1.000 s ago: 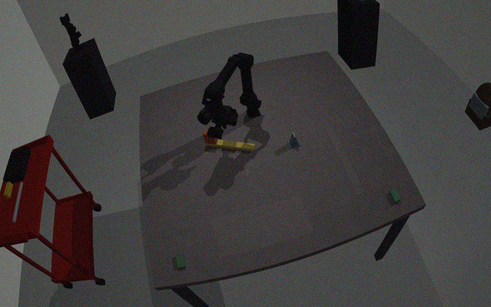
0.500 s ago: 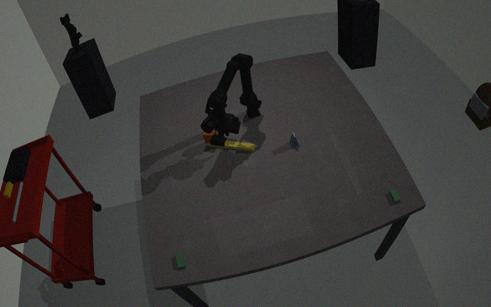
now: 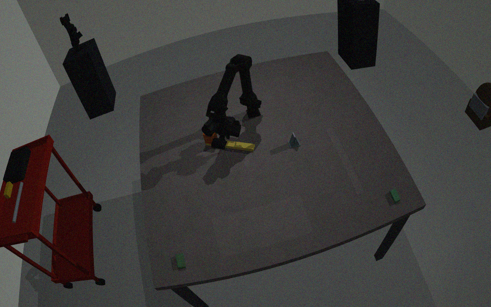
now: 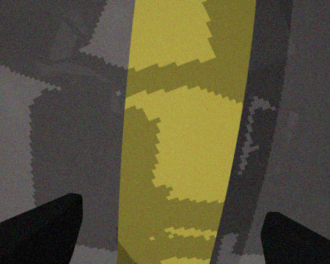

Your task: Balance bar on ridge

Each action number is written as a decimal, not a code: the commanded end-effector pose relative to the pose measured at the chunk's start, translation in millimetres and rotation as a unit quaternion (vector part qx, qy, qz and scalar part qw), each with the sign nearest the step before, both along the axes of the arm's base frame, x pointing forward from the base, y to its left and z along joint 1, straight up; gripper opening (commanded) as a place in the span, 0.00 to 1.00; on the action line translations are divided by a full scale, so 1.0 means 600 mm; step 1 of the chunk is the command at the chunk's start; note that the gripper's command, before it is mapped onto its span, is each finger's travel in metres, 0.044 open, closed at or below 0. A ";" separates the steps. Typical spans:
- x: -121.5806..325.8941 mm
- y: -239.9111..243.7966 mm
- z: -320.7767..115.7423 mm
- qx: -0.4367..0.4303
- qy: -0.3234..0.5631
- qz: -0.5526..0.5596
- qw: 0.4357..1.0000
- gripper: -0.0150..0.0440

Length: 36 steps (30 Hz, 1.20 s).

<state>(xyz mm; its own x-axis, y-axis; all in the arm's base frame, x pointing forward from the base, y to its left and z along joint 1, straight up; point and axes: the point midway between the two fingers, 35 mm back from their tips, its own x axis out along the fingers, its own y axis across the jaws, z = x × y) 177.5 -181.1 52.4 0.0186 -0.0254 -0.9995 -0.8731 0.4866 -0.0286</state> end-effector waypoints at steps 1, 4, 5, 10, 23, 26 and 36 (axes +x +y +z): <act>-0.002 0.004 -0.011 0.005 0.001 0.003 1.000 0.79; -0.002 0.004 -0.011 0.005 0.001 0.003 1.000 0.79; -0.002 0.004 -0.011 0.005 0.001 0.003 1.000 0.79; -0.002 0.004 -0.011 0.005 0.001 0.003 1.000 0.79; -0.002 0.002 -0.010 0.003 0.003 0.000 1.000 0.48; -0.002 0.002 -0.010 0.003 0.003 0.000 1.000 0.44; 0.000 0.000 0.008 0.003 0.002 0.000 1.000 0.25</act>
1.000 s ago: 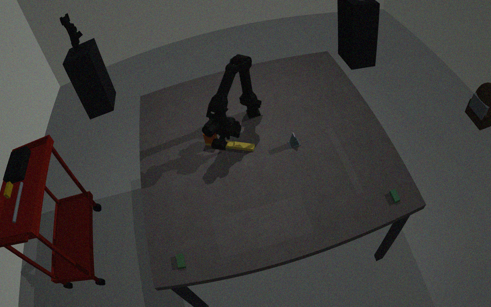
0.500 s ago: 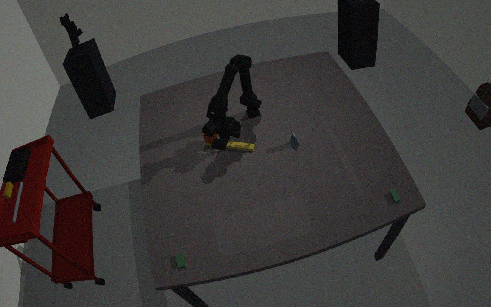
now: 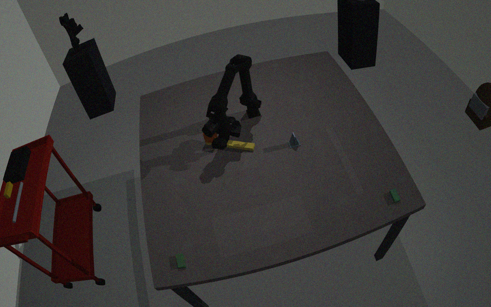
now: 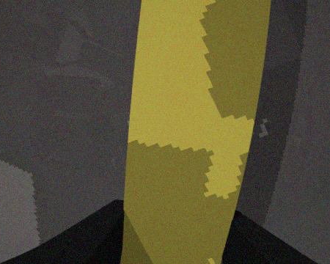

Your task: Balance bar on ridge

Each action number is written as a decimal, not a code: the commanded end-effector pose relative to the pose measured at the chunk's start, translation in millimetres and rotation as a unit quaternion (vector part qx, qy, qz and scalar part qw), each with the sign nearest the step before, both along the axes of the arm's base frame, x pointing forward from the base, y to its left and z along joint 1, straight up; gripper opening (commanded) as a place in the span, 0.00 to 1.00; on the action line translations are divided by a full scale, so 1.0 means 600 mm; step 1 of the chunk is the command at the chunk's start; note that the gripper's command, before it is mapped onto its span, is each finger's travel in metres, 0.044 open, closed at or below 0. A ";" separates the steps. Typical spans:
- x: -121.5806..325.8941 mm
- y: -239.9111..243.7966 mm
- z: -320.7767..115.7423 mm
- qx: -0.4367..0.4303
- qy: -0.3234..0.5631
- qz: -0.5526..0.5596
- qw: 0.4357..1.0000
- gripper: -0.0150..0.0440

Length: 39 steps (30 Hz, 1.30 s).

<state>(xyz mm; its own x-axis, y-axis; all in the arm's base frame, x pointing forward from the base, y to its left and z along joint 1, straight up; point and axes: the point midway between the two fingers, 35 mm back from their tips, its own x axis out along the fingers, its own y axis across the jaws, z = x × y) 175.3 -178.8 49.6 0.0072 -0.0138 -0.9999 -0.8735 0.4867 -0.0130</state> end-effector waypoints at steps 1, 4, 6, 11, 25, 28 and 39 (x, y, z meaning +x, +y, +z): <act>0.005 -0.005 0.017 -0.003 -0.003 0.000 1.000 0.25; 0.006 -0.006 0.029 -0.003 -0.004 0.000 1.000 0.25; 0.007 -0.006 0.037 -0.003 -0.004 0.001 1.000 0.25; 0.008 -0.008 0.058 -0.003 -0.004 0.001 1.000 0.25; 0.008 -0.007 0.117 -0.002 -0.004 0.002 1.000 0.25; 0.007 -0.006 0.130 -0.002 -0.004 0.002 1.000 0.25; 0.001 0.001 0.177 -0.001 -0.004 0.002 1.000 0.25</act>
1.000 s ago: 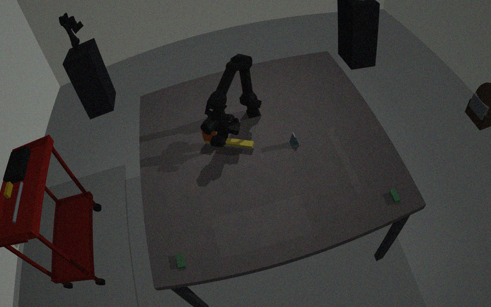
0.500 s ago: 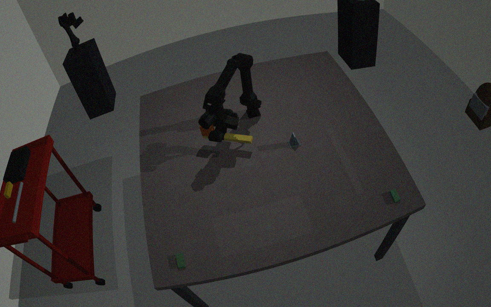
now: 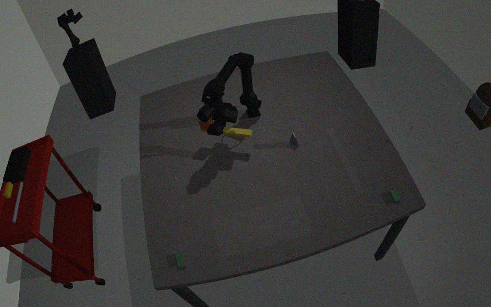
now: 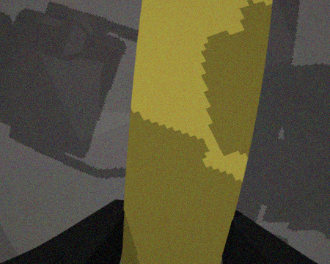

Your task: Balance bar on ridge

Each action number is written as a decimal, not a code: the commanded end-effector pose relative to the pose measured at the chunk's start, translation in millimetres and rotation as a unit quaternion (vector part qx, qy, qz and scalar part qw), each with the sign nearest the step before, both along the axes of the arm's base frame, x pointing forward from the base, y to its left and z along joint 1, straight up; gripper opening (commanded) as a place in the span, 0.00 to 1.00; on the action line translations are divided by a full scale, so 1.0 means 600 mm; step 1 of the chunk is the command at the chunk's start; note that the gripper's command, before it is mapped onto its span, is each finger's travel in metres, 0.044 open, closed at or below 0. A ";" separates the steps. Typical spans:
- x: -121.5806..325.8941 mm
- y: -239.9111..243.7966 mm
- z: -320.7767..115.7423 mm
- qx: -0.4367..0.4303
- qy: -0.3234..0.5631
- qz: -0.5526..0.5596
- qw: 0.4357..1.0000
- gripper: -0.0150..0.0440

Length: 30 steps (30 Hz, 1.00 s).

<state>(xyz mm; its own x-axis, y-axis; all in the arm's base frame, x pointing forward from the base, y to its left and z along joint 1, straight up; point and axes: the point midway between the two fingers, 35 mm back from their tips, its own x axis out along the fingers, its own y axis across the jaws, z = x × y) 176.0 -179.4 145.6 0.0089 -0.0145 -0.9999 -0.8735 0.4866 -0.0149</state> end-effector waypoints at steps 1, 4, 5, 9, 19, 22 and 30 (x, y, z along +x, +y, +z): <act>-0.001 0.002 0.021 -0.001 -0.004 0.002 1.000 0.25; -0.001 0.004 0.026 -0.001 -0.004 0.003 1.000 0.25; 0.001 0.005 0.027 -0.001 -0.004 0.004 1.000 0.25; 0.018 0.016 0.028 -0.001 -0.004 0.013 1.000 0.25; 0.060 0.049 0.030 0.000 -0.005 0.036 0.999 0.25; 0.072 0.060 0.030 0.000 -0.005 0.043 0.999 0.25; 0.102 0.092 0.032 0.001 -0.006 0.061 0.998 0.25</act>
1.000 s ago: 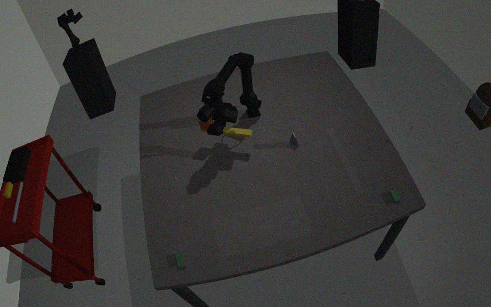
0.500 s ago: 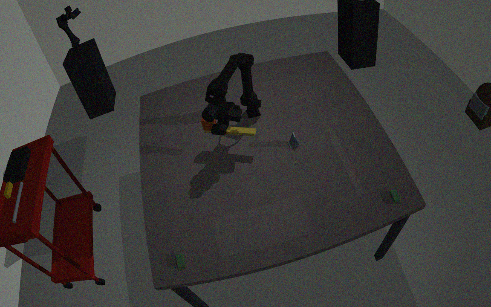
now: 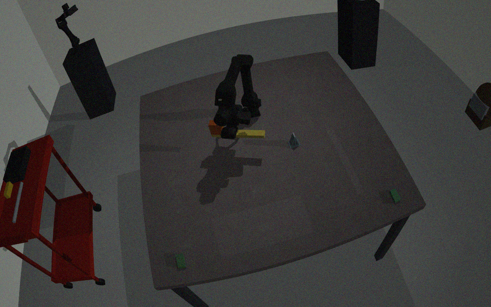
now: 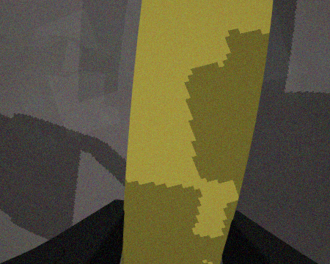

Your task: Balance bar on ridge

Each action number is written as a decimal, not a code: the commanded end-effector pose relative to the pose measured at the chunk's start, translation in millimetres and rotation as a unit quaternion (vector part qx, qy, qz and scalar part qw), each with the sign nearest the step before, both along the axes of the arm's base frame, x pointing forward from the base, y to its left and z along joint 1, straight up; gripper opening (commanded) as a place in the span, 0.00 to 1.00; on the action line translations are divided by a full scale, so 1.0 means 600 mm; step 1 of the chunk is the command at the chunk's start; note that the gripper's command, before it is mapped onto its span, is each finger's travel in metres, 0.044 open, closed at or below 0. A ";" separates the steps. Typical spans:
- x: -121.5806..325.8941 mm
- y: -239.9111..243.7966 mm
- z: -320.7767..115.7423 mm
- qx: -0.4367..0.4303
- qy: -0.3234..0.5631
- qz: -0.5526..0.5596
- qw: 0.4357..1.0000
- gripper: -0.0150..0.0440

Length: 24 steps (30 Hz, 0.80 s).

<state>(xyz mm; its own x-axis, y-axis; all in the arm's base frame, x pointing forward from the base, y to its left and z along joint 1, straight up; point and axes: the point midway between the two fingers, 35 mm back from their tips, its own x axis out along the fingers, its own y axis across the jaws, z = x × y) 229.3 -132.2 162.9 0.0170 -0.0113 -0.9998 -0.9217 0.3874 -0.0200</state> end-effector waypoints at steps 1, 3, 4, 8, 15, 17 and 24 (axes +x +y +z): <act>0.017 0.017 0.003 0.000 -0.002 0.008 1.000 0.25; 0.024 0.026 0.004 0.000 -0.003 0.013 1.000 0.25; 0.027 0.031 0.004 0.000 -0.003 0.015 1.000 0.25; 0.040 0.049 0.004 0.000 -0.003 0.024 1.000 0.25; 0.061 0.083 0.005 0.001 -0.003 0.040 0.999 0.25; 0.067 0.093 0.006 0.001 -0.003 0.044 0.999 0.25; 0.084 0.130 0.006 0.002 -0.004 0.060 0.998 0.25</act>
<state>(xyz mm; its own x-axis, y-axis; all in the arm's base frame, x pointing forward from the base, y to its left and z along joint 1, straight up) 274.3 -64.6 165.0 0.0212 -0.0063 -0.9998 -0.9584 0.2846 -0.0221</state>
